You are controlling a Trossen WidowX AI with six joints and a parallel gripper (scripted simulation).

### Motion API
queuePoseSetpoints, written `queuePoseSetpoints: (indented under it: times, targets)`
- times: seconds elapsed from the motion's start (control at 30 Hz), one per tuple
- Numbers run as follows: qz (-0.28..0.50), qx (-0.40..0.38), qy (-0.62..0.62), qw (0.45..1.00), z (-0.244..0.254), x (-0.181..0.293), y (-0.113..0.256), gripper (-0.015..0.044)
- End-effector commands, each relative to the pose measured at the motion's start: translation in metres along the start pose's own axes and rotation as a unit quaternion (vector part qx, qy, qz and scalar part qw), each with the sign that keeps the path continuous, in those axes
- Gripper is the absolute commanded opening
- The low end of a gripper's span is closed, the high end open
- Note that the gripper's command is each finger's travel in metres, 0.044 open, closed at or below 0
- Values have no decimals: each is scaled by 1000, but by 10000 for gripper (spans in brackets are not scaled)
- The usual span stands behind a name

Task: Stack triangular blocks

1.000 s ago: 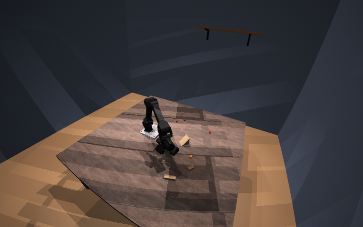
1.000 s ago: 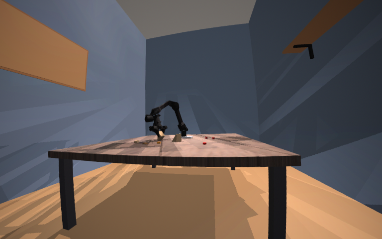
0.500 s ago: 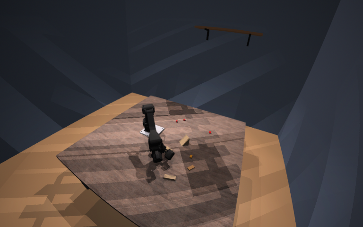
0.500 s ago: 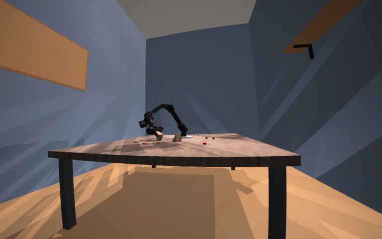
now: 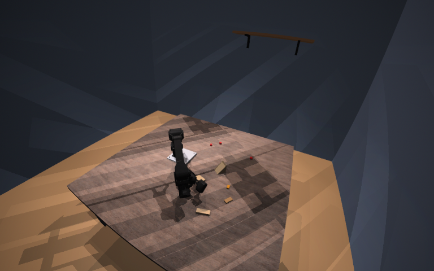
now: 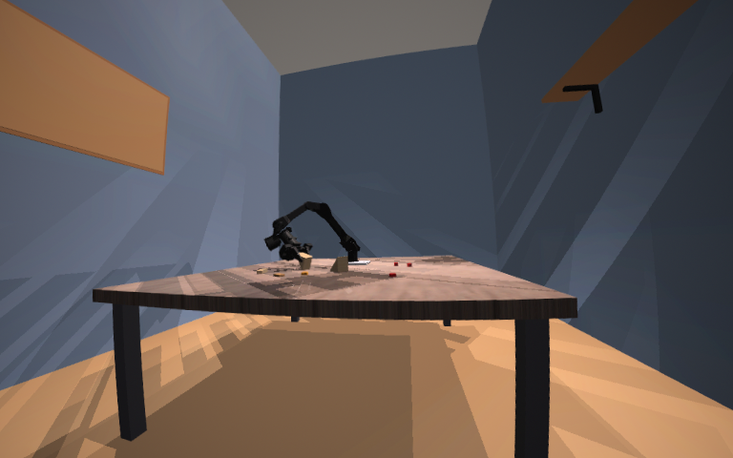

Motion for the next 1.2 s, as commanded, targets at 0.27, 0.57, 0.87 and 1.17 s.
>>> queuePoseSetpoints:
  times: [0.27,0.57,0.87,1.17]
  targets:
    - [-3,0,-1,1000,0,0,0,440]
    - [-4,-2,-2,1000,-1,2,2,440]
    - [-19,-77,-40,996,-31,78,66,440]
    - [-101,-78,25,992,-17,17,98,440]
Point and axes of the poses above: the point midway between the two fingers, 35 mm back from their tips, its own y axis back along the fingers, its own z axis across the jaws, x = y × z, the point moved 10 cm from there along y, back along the fingers, and after that the axes turned 8 degrees about -y, right-handed, at the moved point
